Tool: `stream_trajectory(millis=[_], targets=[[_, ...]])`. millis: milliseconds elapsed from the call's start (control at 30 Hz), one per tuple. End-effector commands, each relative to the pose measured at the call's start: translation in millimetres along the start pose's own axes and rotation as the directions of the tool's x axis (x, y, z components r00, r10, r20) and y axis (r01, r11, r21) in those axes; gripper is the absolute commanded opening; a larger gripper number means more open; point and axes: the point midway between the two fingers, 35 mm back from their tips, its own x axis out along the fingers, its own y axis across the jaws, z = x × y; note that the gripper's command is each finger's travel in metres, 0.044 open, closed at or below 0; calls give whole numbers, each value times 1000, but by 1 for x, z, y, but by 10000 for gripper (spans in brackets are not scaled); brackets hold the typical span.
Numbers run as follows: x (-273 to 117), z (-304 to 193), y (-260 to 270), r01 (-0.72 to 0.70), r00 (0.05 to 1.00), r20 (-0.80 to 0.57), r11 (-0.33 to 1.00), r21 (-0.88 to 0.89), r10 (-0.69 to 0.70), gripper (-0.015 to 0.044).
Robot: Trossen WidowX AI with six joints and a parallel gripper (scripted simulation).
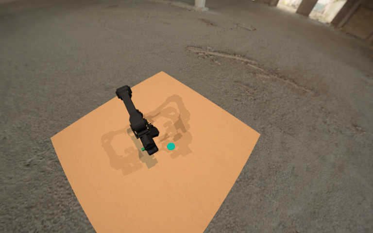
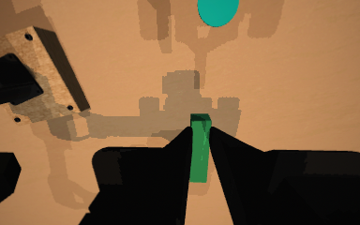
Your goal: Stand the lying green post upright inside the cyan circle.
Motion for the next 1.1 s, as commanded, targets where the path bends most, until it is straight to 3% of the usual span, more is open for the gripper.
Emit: stream_trajectory(millis=[0,1067], targets=[[0,13,-7,-11,1000,3,1000,17,11,23],[-12,107,-34,-10,1000,13,991,136,9,23]])
